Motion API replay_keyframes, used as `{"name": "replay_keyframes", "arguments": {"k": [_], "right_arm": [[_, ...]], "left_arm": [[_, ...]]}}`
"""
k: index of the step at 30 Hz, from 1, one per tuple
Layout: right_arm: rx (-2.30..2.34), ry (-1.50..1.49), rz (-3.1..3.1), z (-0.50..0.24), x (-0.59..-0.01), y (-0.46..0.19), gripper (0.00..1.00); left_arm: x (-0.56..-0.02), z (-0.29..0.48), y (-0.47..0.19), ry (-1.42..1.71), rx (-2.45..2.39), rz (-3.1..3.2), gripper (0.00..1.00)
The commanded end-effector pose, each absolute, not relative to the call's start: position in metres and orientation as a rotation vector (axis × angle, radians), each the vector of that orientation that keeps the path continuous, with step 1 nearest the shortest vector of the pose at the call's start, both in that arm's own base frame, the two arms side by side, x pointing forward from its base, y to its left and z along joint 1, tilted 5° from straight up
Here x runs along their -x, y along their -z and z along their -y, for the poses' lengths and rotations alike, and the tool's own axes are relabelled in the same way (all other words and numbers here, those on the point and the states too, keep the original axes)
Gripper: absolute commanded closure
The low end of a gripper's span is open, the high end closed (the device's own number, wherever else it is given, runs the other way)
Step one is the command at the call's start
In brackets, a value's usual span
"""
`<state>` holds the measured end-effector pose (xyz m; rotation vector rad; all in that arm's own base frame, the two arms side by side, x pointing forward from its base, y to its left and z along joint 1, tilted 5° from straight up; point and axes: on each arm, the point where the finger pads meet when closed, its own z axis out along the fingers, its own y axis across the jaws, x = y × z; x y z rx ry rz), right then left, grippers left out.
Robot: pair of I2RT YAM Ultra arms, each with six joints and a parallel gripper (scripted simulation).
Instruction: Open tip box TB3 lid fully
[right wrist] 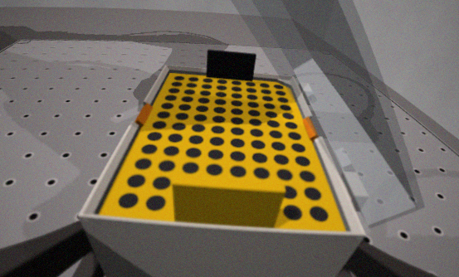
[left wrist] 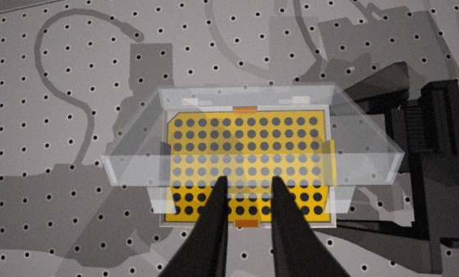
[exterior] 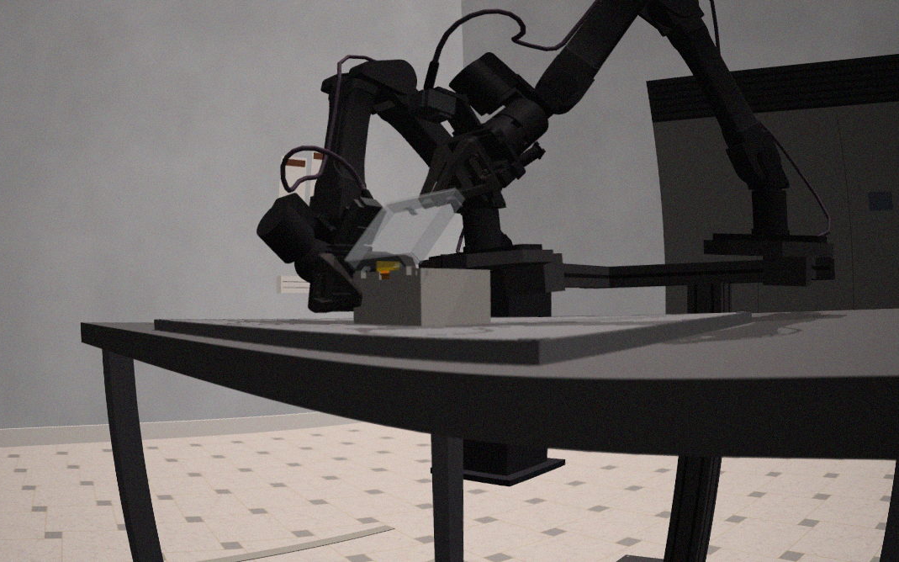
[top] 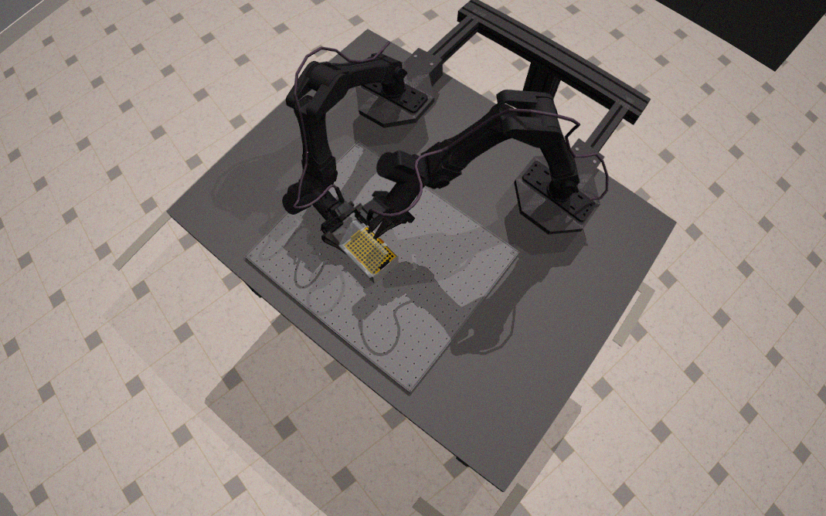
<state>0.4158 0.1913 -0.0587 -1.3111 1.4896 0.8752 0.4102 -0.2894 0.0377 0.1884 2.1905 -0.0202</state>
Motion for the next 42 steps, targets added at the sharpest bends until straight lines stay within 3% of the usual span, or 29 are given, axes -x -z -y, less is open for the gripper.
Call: {"name": "replay_keyframes", "arguments": {"k": [1,34,42], "right_arm": [[1.310,-0.871,-1.473,-0.191,-0.420,0.053,0.16],[1.310,-0.871,-1.473,-0.191,-0.420,0.053,0.16],[1.310,-0.871,-1.473,-0.191,-0.420,0.053,0.16]], "left_arm": [[-0.413,0.291,-0.044,0.002,-0.184,-2.377,0.88],[-0.426,0.298,-0.068,-0.004,-0.184,-2.524,0.88],[-0.456,0.299,-0.097,0.044,-0.122,-2.421,0.88]]}}
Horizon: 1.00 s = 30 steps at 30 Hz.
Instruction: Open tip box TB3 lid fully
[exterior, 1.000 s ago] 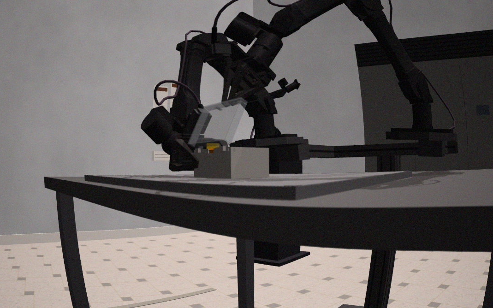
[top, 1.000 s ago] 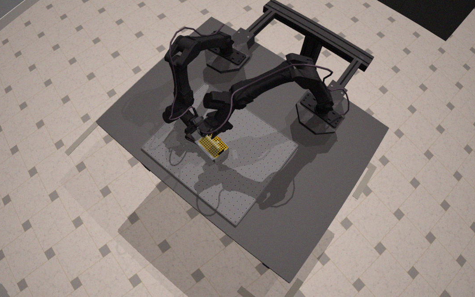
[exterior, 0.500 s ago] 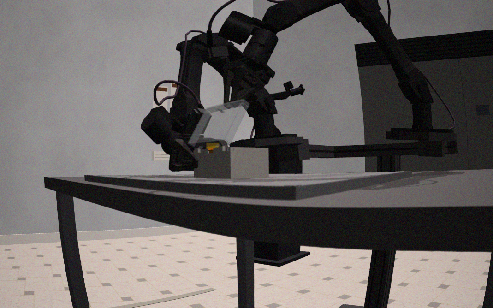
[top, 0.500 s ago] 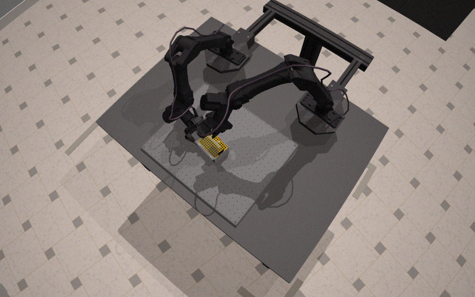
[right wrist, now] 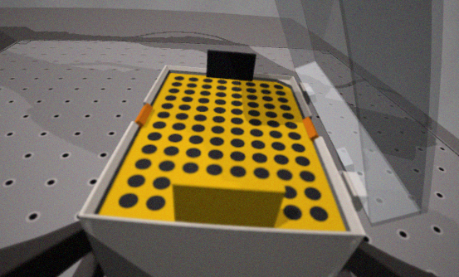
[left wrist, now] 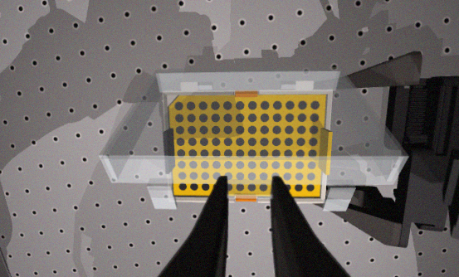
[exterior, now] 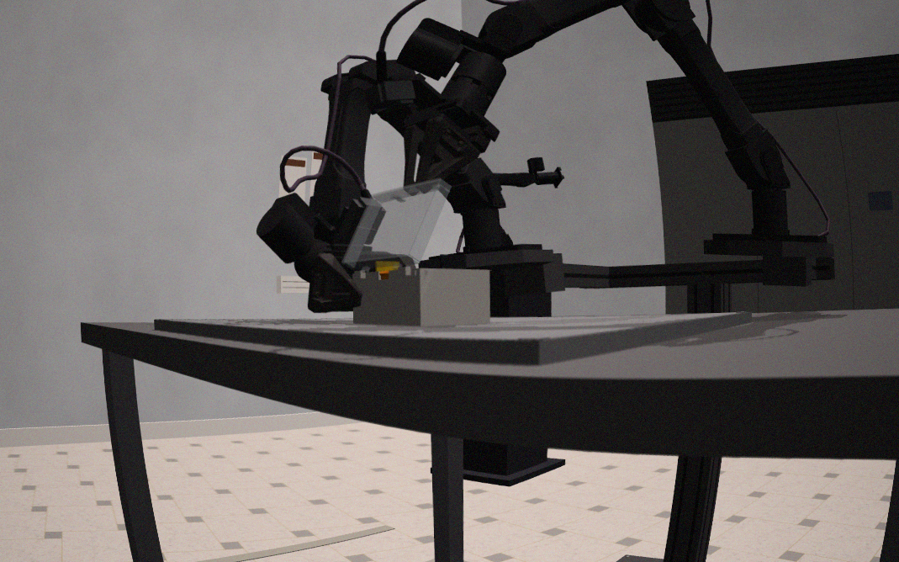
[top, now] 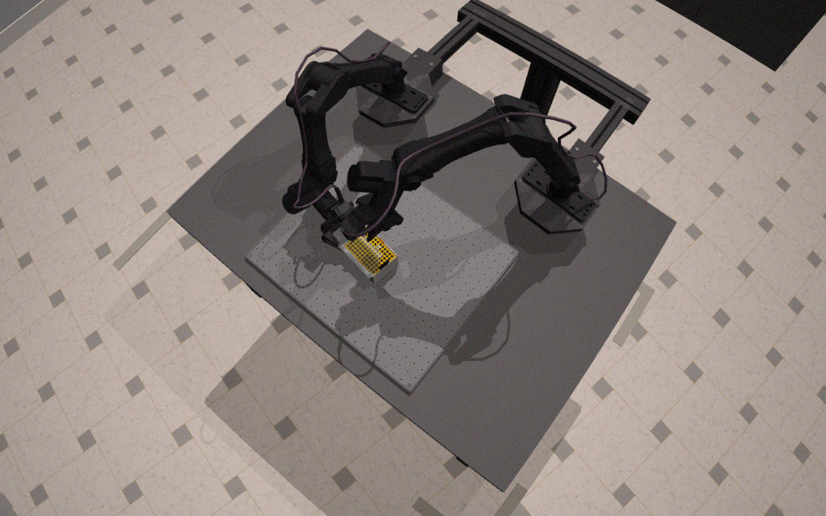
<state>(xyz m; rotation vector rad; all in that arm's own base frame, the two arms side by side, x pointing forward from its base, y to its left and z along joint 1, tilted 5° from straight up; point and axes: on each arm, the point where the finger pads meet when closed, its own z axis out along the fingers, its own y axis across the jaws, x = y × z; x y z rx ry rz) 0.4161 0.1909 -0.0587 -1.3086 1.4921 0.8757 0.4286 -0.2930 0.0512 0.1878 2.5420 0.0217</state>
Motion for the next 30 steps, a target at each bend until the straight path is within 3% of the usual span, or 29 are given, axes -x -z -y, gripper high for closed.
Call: {"name": "replay_keyframes", "arguments": {"k": [1,30], "right_arm": [[1.310,-0.871,-1.473,-0.191,-0.420,0.053,0.16],[1.310,-0.871,-1.473,-0.191,-0.420,0.053,0.16]], "left_arm": [[-0.456,0.299,-0.097,0.044,-0.122,-2.421,0.88],[-0.471,0.302,-0.076,-0.021,-0.209,-2.550,0.88]]}}
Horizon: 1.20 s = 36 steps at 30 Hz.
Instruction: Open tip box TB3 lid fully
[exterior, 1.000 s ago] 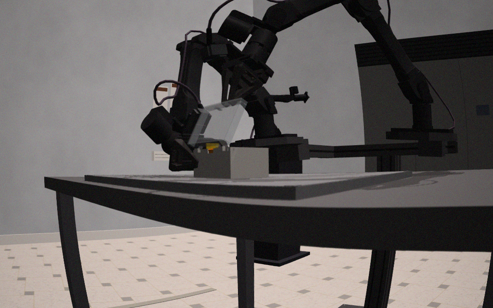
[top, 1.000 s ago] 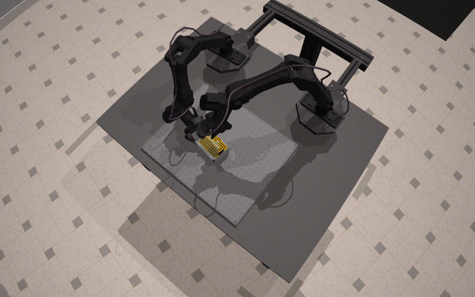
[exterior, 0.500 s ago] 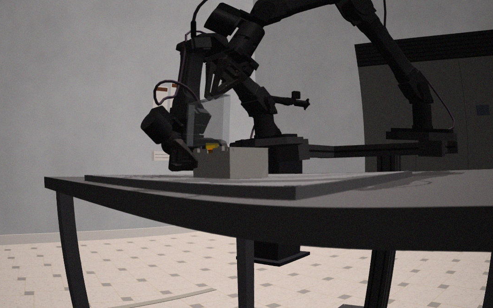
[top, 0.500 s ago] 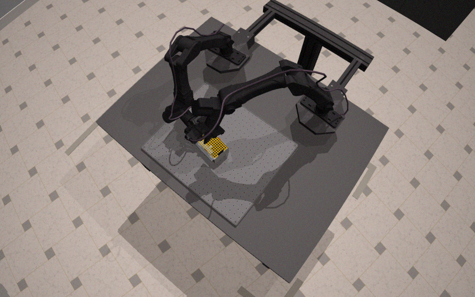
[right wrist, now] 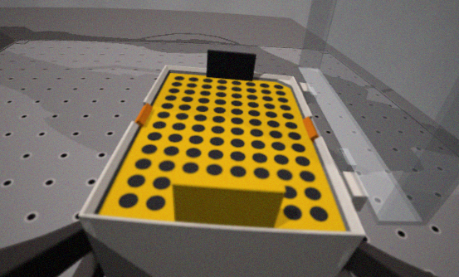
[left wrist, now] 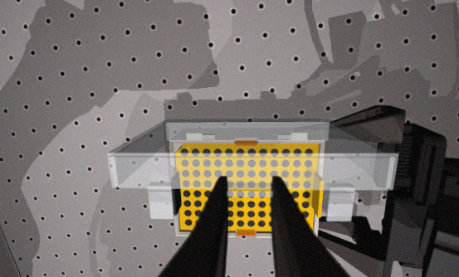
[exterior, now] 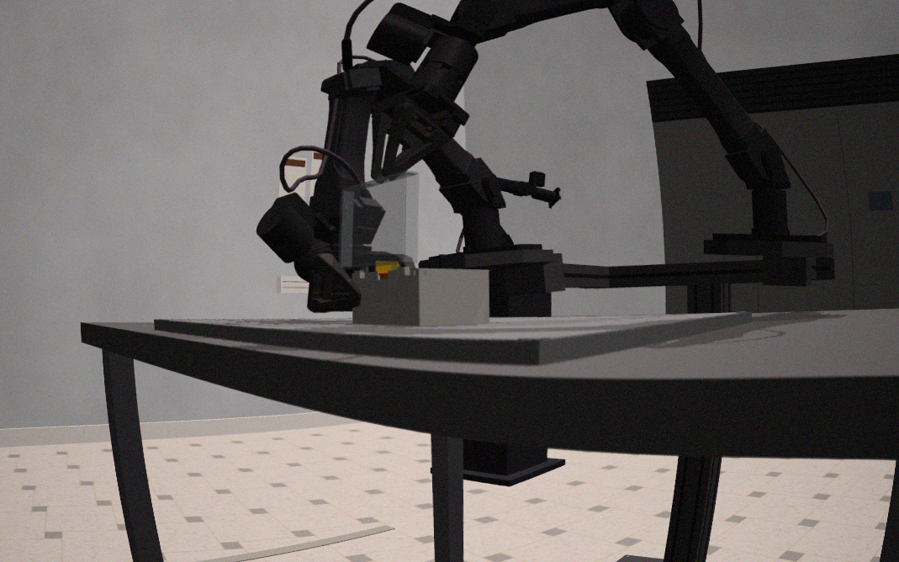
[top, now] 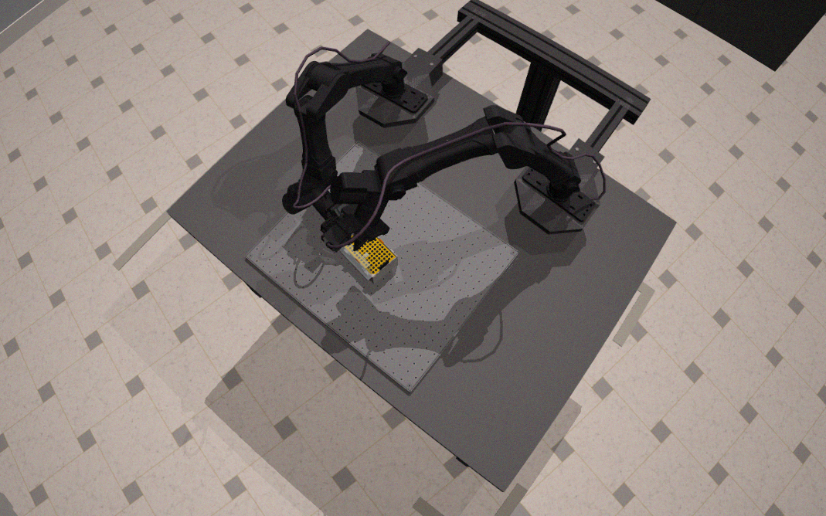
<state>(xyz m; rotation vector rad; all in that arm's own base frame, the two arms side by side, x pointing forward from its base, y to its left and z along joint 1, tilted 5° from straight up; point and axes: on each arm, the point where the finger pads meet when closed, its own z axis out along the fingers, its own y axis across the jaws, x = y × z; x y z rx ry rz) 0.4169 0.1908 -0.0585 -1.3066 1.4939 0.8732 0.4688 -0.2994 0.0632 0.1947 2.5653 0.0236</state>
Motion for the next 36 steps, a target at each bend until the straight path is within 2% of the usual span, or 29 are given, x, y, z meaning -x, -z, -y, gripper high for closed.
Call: {"name": "replay_keyframes", "arguments": {"k": [1,2,4,6,7,21,30,35,36], "right_arm": [[1.310,-0.871,-1.473,-0.191,-0.420,0.053,0.16],[1.310,-0.871,-1.473,-0.191,-0.420,0.053,0.16],[1.310,-0.871,-1.473,-0.191,-0.420,0.053,0.16],[1.310,-0.871,-1.473,-0.191,-0.420,0.053,0.16],[1.310,-0.871,-1.473,-0.191,-0.420,0.053,0.16],[1.310,-0.871,-1.473,-0.191,-0.420,0.053,0.16],[1.310,-0.871,-1.473,-0.191,-0.420,0.053,0.16],[1.310,-0.871,-1.473,-0.191,-0.420,0.053,0.16],[1.310,-0.871,-1.473,-0.191,-0.420,0.053,0.16]], "left_arm": [[-0.471,0.302,-0.076,-0.021,-0.209,-2.550,0.88],[-0.471,0.302,-0.076,-0.021,-0.209,-2.550,0.88],[-0.471,0.302,-0.076,-0.021,-0.209,-2.550,0.66],[-0.471,0.302,-0.076,-0.021,-0.209,-2.550,0.66],[-0.471,0.302,-0.078,-0.019,-0.208,-2.548,0.62],[-0.444,0.298,-0.095,-0.042,-0.208,-2.561,0.62],[-0.454,0.302,-0.107,-0.005,-0.196,-2.537,0.62],[-0.463,0.313,-0.114,0.078,-0.318,-2.469,0.05],[-0.466,0.316,-0.117,0.101,-0.357,-2.447,0.00]]}}
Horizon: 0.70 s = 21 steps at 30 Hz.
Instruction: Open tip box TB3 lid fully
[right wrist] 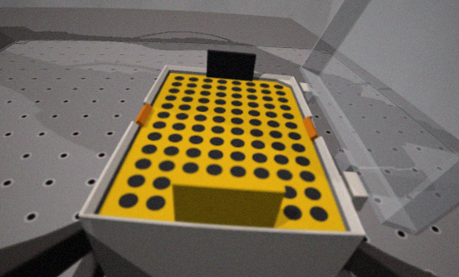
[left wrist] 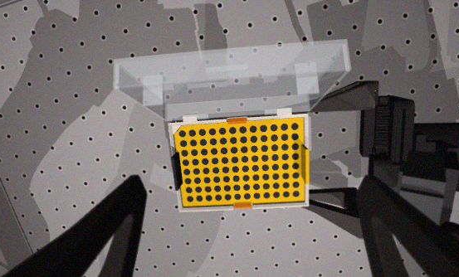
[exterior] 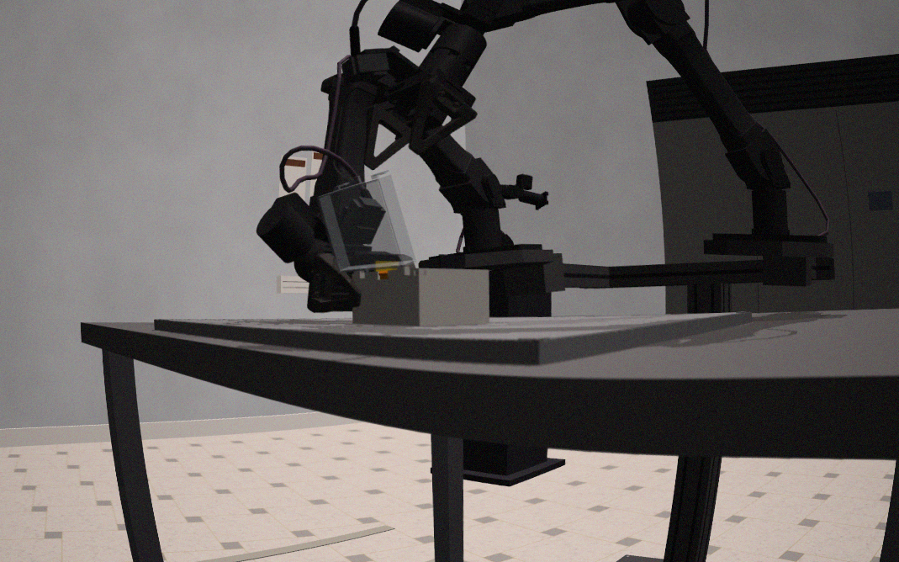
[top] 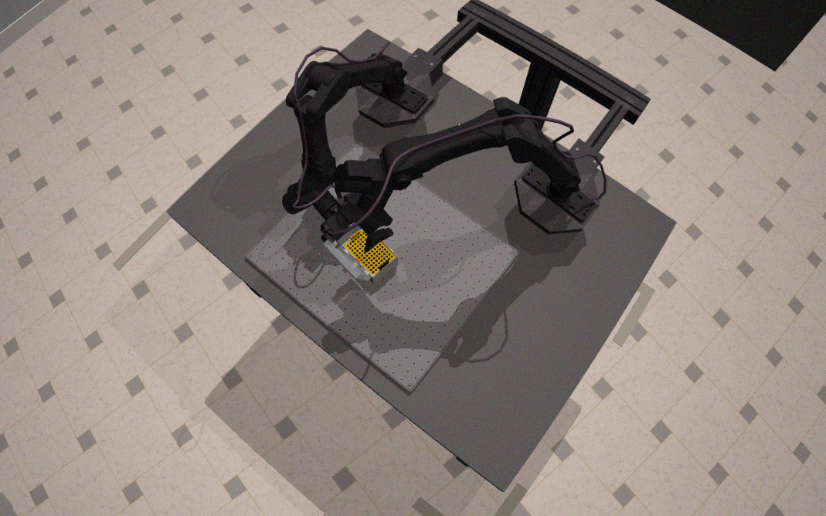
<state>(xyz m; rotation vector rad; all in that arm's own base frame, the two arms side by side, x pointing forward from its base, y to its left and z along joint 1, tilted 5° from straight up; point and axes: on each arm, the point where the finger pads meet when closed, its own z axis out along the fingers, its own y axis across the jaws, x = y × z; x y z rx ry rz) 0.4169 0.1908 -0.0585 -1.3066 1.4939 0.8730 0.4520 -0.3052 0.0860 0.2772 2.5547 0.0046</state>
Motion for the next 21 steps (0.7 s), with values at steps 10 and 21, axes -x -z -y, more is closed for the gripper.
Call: {"name": "replay_keyframes", "arguments": {"k": [10,21], "right_arm": [[1.310,-0.871,-1.473,-0.191,-0.420,0.053,0.16],[1.310,-0.871,-1.473,-0.191,-0.420,0.053,0.16]], "left_arm": [[-0.476,0.312,-0.136,0.245,-0.627,-2.277,0.00],[-0.476,0.303,-0.133,0.238,-0.628,-2.289,0.00]]}}
